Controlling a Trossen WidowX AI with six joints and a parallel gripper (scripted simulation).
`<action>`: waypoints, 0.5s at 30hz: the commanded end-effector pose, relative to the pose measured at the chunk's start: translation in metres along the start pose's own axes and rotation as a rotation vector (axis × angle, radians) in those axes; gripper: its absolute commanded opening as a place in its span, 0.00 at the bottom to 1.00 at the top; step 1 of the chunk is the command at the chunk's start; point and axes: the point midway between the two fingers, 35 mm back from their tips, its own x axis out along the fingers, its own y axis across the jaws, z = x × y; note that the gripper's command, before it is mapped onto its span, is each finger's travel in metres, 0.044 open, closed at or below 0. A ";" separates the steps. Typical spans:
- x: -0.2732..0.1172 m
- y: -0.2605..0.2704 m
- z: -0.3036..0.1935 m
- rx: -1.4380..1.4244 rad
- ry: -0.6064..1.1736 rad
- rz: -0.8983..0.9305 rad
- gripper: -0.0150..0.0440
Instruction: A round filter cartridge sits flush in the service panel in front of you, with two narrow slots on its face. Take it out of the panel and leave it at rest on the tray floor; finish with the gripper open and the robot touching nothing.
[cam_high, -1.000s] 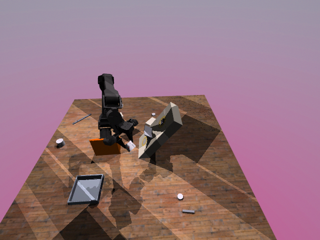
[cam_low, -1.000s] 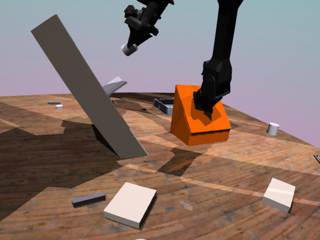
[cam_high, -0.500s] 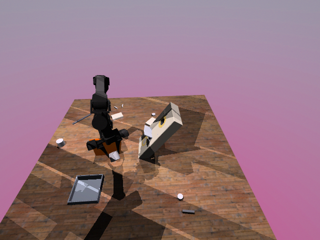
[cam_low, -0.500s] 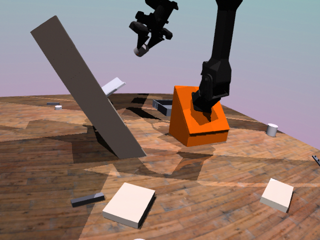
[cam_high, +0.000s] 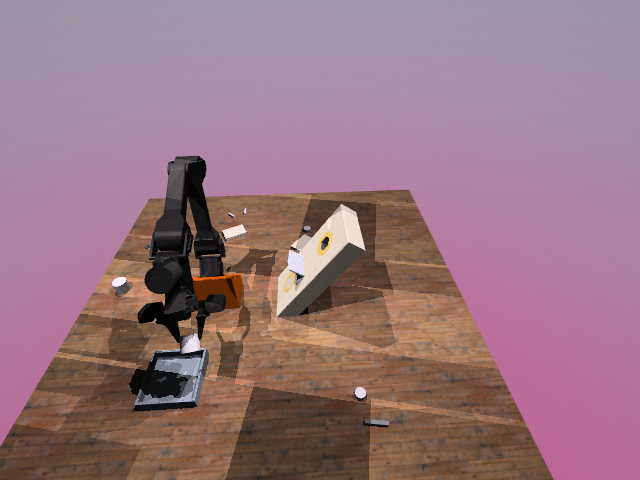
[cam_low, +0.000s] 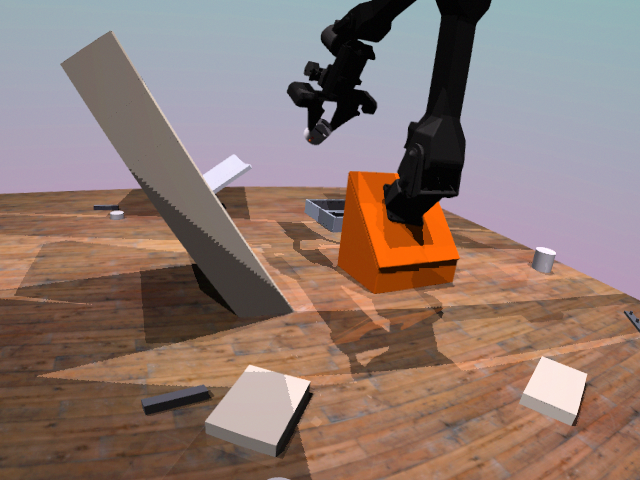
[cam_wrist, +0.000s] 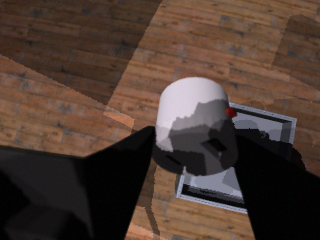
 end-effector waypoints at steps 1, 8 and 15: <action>0.019 -0.030 -0.013 0.103 -0.005 -0.060 0.25; 0.049 -0.072 -0.044 0.260 0.005 -0.153 0.25; 0.058 -0.084 -0.058 0.315 0.011 -0.186 0.25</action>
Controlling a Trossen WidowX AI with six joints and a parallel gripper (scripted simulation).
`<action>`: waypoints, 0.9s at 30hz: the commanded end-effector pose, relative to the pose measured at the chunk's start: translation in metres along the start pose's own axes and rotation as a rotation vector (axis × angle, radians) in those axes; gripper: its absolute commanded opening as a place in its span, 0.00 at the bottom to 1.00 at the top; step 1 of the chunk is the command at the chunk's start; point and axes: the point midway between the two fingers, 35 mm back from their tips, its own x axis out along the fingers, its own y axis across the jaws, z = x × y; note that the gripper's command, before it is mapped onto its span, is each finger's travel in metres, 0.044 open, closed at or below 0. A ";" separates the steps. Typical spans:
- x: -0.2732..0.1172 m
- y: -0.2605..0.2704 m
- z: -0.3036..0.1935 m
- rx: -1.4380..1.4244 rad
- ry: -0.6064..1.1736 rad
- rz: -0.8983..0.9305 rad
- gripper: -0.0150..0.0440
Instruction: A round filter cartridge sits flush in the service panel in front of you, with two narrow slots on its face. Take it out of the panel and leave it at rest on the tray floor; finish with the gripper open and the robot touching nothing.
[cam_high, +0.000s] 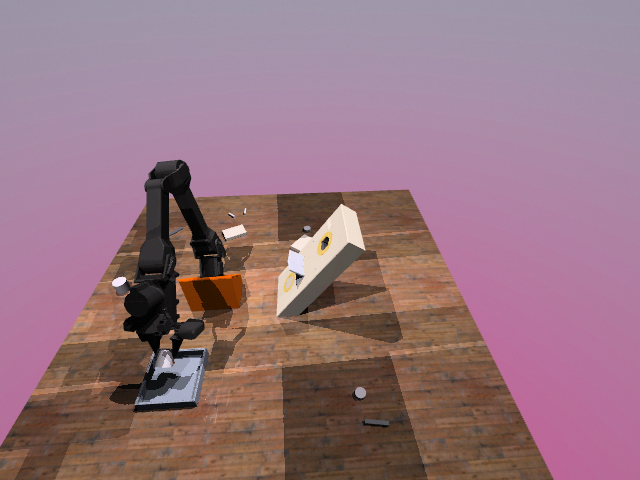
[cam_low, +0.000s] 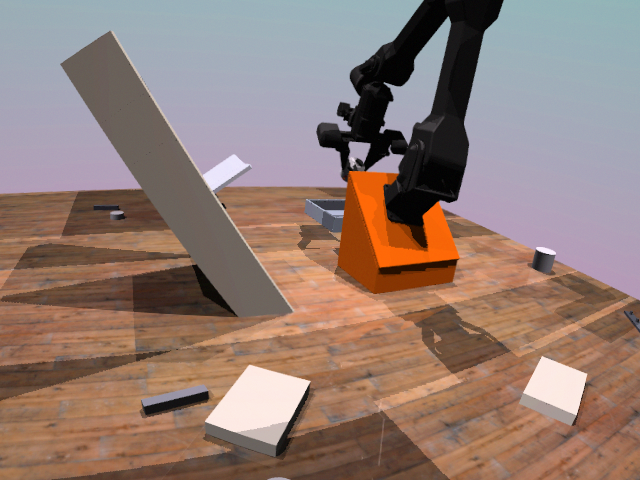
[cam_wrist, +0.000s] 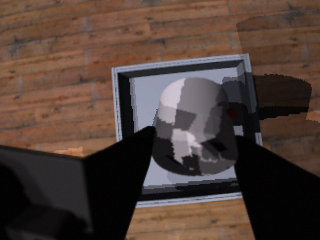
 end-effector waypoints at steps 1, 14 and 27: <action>0.002 -0.004 0.001 0.024 -0.017 -0.015 0.25; 0.050 -0.005 -0.023 0.024 -0.017 -0.016 0.25; 0.064 -0.004 -0.036 0.029 -0.001 -0.013 0.48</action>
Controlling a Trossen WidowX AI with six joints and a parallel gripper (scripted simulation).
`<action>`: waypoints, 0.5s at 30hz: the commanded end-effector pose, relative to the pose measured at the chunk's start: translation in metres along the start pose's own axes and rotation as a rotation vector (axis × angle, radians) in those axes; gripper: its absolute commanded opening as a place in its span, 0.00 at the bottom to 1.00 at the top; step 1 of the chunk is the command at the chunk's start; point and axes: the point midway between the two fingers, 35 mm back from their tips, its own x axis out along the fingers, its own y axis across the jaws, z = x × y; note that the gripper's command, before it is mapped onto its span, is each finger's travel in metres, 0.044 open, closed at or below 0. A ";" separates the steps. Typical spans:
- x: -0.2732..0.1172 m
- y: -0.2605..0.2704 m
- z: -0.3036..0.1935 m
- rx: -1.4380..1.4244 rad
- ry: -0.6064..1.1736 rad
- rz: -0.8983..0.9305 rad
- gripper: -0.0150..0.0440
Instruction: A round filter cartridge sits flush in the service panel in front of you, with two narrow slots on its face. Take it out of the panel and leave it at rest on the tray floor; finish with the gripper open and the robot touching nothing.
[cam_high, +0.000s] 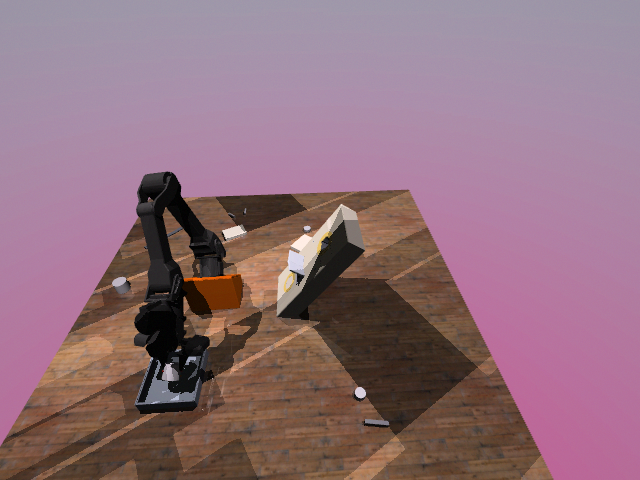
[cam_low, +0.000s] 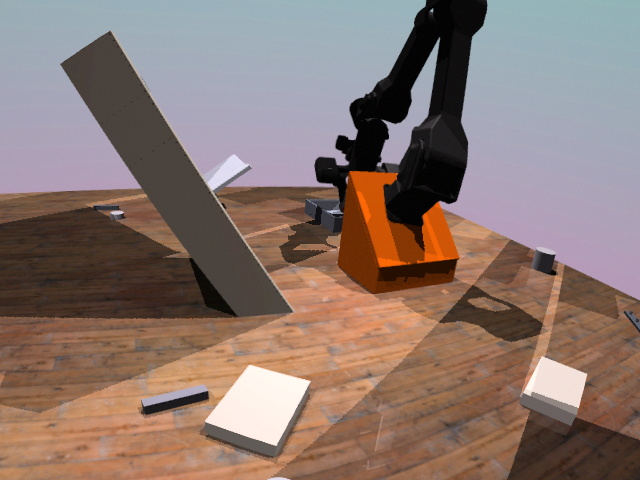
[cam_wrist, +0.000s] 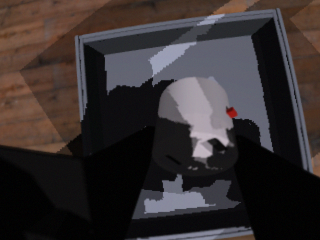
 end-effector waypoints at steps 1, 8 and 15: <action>-0.001 0.000 0.001 0.002 -0.003 0.000 0.52; -0.001 0.000 0.001 0.002 -0.003 0.000 0.83; -0.001 0.000 0.001 0.002 -0.003 0.000 1.00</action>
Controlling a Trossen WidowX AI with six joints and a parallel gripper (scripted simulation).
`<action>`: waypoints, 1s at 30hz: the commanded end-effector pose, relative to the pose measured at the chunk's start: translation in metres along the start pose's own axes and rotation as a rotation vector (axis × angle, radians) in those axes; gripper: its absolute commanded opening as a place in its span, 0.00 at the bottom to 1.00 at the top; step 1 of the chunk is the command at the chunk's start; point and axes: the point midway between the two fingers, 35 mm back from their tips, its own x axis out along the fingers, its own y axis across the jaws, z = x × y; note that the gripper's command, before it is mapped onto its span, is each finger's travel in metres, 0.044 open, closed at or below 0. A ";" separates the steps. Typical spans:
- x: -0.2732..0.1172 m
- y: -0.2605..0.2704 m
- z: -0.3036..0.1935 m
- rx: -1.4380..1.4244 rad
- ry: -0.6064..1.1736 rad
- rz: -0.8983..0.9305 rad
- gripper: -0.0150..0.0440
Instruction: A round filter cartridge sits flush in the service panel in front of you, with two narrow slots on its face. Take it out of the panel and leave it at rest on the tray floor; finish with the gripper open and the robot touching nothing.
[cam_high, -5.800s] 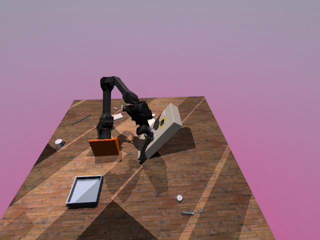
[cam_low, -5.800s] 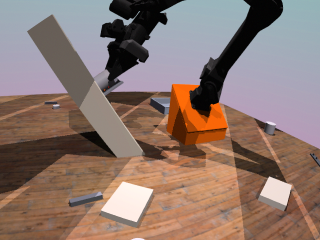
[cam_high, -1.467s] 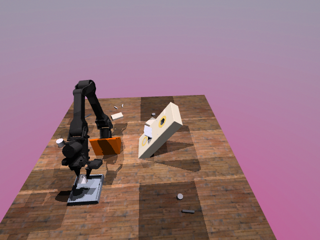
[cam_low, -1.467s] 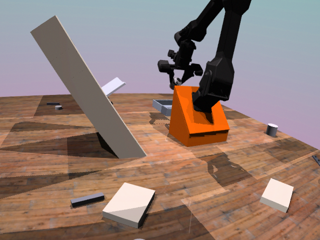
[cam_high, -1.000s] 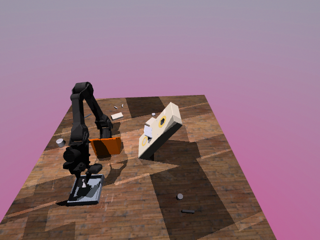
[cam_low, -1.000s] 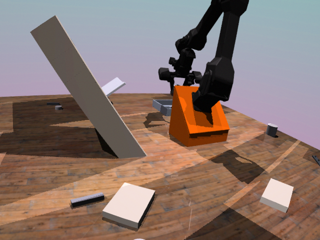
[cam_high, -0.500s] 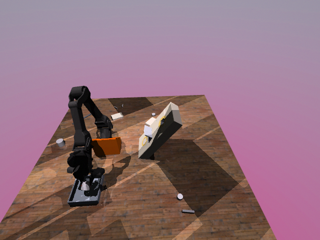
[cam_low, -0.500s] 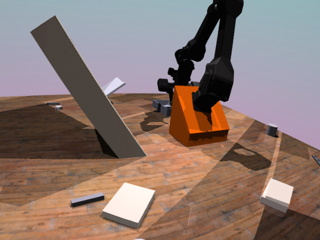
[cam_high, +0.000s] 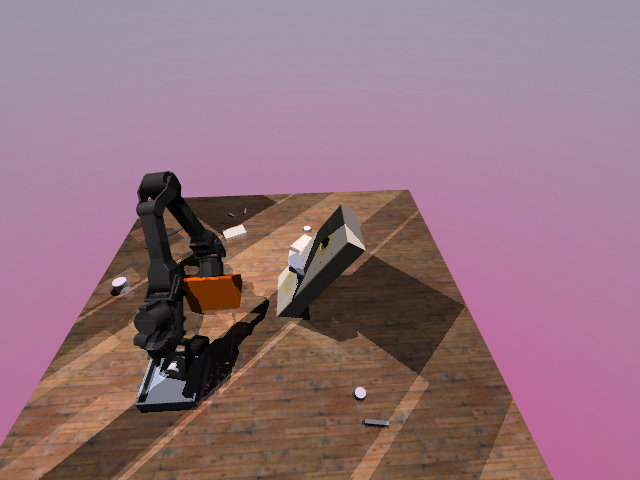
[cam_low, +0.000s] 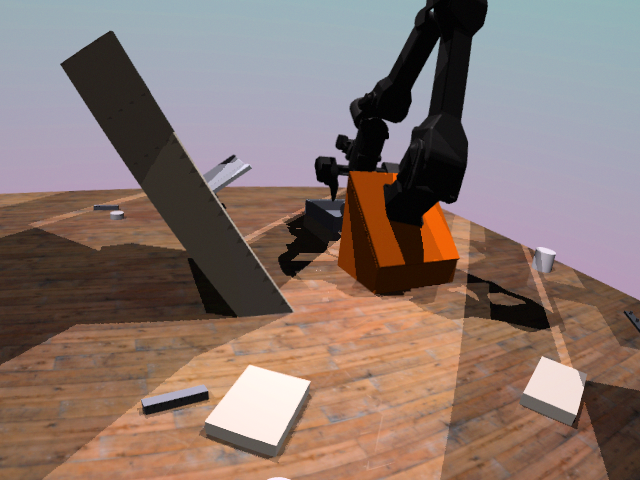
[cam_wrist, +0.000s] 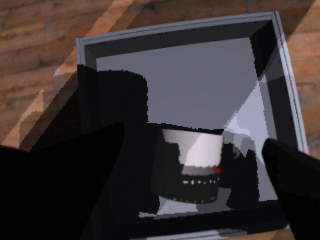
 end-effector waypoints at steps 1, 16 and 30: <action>-0.002 0.000 0.002 0.001 -0.002 0.000 1.00; -0.051 0.000 0.032 -0.005 -0.010 -0.002 1.00; -0.051 0.000 0.032 -0.005 -0.010 -0.002 1.00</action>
